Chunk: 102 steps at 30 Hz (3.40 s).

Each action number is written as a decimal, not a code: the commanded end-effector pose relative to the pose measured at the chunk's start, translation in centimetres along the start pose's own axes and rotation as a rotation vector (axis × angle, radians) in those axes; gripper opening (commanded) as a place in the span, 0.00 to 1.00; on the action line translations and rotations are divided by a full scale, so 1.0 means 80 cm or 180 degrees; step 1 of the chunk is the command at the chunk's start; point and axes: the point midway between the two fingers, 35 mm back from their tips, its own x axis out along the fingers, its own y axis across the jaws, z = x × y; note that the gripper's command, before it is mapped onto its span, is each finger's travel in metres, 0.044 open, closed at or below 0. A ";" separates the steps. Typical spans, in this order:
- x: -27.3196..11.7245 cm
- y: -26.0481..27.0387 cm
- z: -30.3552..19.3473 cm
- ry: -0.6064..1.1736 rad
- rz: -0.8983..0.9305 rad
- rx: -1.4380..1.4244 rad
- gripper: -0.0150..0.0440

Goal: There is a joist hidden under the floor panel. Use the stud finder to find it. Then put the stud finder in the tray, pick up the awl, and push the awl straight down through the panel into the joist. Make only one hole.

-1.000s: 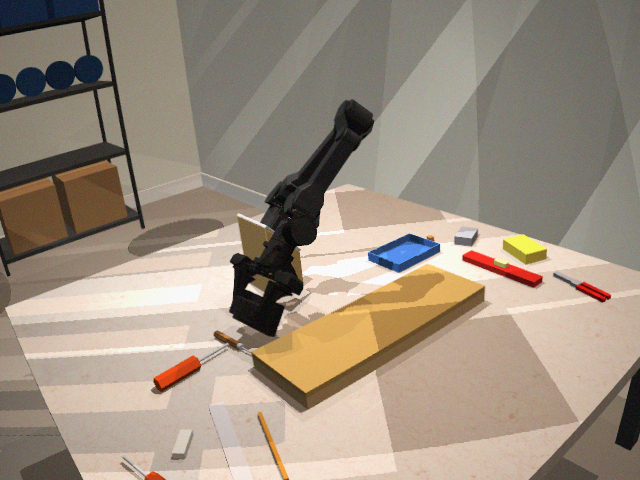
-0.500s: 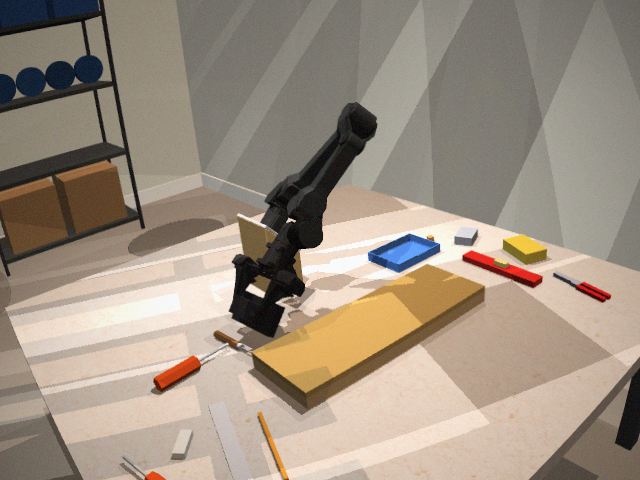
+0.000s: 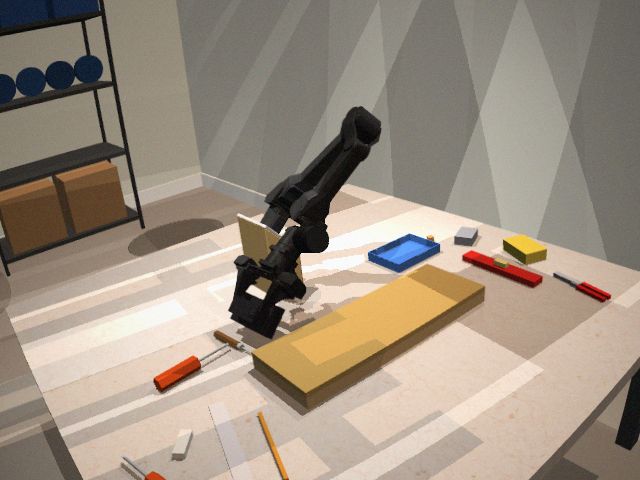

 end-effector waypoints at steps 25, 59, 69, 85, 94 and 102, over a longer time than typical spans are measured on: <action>-0.014 -0.011 -0.022 0.0374 -0.0049 0.0018 0.25; 0.006 -0.011 0.021 0.0301 -0.0039 0.0010 0.25; 0.006 -0.013 0.026 0.0264 -0.0053 -0.0002 0.70; 0.003 -0.012 0.031 0.0263 -0.0052 -0.0003 0.90; 0.003 -0.012 0.031 0.0263 -0.0052 -0.0003 0.90; 0.003 -0.012 0.031 0.0263 -0.0052 -0.0003 0.90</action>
